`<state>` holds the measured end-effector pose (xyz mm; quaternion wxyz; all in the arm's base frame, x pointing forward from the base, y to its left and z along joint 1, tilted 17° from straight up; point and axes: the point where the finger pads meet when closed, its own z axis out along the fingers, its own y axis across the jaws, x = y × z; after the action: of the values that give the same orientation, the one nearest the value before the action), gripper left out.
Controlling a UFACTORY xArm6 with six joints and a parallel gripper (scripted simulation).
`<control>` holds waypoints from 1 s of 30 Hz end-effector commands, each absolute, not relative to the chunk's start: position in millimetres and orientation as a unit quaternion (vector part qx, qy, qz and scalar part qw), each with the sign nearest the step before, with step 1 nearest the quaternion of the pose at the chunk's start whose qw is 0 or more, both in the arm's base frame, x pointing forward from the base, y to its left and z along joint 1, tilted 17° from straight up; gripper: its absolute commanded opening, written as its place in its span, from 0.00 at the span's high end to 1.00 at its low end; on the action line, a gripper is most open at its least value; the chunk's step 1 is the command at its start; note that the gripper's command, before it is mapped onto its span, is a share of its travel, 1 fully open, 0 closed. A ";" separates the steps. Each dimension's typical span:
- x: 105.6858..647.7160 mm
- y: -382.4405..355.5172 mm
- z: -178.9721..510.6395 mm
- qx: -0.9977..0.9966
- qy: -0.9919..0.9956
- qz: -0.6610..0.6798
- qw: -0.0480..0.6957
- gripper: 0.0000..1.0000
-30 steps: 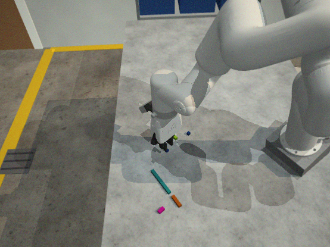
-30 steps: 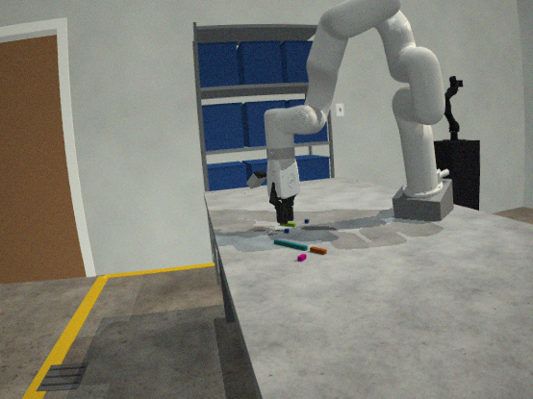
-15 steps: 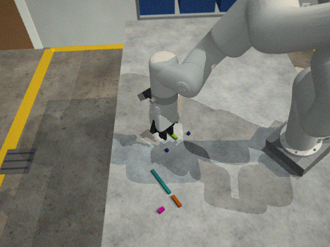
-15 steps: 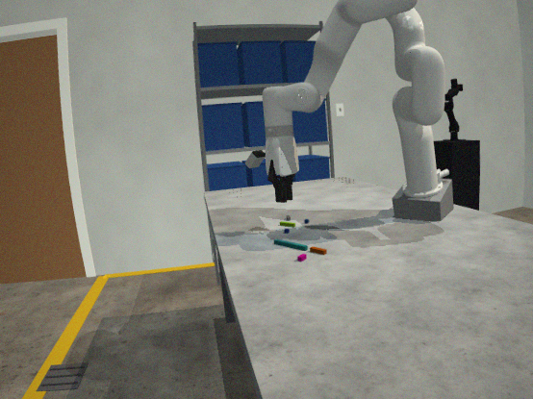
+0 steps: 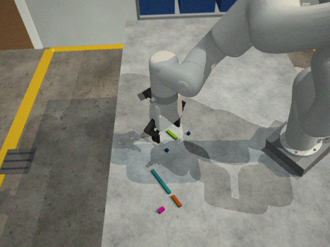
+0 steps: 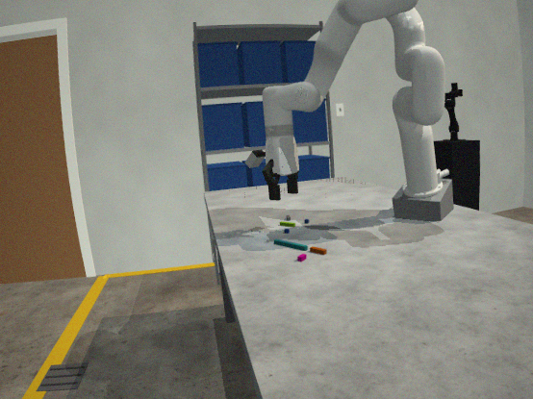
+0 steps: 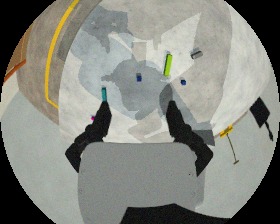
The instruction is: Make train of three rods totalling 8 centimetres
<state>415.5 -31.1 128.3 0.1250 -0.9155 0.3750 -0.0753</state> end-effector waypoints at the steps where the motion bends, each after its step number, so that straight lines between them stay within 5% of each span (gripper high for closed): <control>1: 416.7 -31.5 129.8 -0.915 0.375 -0.077 0.125 0.00; 30: 414.9 -59.4 118.8 -0.975 0.169 -0.101 0.105 0.00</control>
<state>414.3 -51.2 120.6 0.1034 -0.9627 0.2328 -0.0914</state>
